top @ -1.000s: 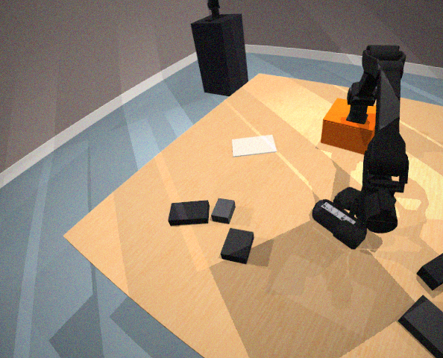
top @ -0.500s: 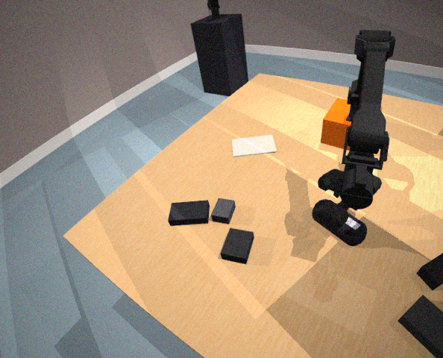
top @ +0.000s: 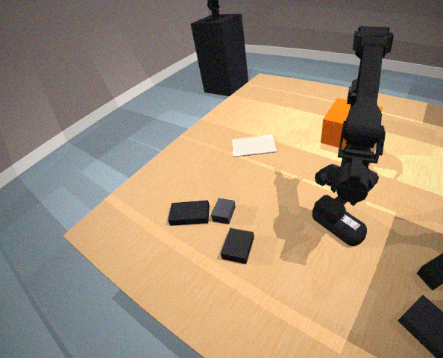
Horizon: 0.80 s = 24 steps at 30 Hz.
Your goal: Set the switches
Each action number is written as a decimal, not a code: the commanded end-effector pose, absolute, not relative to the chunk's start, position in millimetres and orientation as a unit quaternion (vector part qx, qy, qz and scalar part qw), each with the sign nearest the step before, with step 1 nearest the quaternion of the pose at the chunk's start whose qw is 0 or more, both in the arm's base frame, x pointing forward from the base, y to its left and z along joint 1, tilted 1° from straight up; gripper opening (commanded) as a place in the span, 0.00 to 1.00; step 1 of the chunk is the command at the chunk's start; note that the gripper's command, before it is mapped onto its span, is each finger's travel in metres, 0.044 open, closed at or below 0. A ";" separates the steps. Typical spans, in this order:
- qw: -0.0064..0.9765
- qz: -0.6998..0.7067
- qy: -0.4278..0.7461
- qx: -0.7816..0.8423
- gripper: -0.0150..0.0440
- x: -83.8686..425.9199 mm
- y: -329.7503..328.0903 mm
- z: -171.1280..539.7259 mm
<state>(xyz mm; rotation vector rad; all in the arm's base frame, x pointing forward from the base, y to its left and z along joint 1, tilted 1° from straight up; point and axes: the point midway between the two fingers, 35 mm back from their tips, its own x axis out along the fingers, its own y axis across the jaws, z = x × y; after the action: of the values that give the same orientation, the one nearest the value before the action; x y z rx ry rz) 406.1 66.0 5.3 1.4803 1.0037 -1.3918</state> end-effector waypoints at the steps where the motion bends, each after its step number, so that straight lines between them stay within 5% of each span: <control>1: 0.424 -0.557 0.403 0.589 1.00 404.4 65.5 4.6; 5: 0.424 -0.557 0.403 0.589 1.00 404.4 65.5 4.6; 21: 0.621 -0.331 0.625 0.338 0.29 415.3 65.5 12.5; 24: 0.648 -0.267 0.659 0.273 0.25 417.3 65.2 14.2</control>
<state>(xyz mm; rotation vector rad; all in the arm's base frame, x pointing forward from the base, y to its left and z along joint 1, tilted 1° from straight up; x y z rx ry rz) 409.2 64.3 6.9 0.8930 1.3848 -0.8919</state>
